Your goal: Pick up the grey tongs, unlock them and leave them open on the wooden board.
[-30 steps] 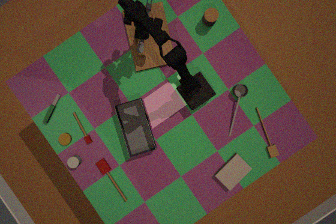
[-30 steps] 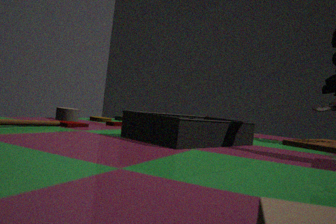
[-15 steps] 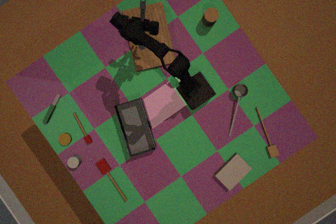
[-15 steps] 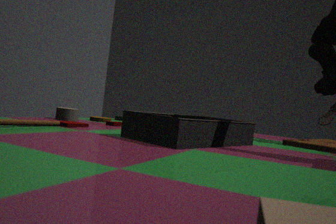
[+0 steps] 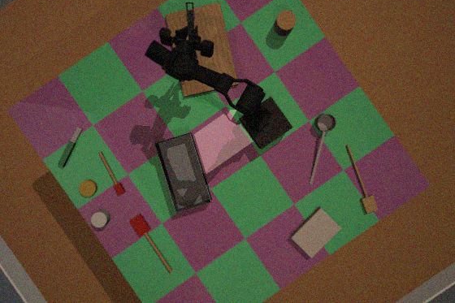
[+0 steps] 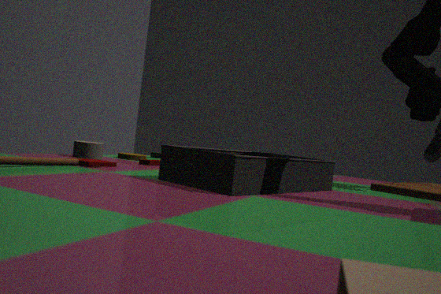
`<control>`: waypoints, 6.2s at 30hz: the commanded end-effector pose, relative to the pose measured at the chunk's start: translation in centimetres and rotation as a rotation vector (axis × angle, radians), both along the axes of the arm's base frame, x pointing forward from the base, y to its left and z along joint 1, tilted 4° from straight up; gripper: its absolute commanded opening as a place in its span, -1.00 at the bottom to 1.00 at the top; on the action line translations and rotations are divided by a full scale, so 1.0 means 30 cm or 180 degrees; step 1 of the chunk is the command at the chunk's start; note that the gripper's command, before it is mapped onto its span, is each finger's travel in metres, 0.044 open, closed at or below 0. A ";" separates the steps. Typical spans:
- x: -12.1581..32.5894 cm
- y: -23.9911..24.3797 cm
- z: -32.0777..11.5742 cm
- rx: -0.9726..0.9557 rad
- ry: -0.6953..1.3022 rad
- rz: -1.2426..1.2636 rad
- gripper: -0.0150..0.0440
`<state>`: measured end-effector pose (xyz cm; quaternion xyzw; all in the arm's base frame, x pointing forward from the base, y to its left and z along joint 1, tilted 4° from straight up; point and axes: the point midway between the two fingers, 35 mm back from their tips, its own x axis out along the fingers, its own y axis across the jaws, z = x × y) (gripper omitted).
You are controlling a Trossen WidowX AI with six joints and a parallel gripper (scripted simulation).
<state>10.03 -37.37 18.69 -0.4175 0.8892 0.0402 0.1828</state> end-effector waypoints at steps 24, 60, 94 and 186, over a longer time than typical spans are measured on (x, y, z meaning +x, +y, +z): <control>-0.004 0.018 0.022 -0.0173 0.0052 -0.0066 -1.00; -0.038 -0.099 -0.145 0.1258 -0.0793 0.0214 -1.00; -0.065 -0.086 -0.228 0.2706 -0.2461 0.0300 -1.00; -0.440 0.240 -0.285 0.2743 -0.2415 0.0272 1.00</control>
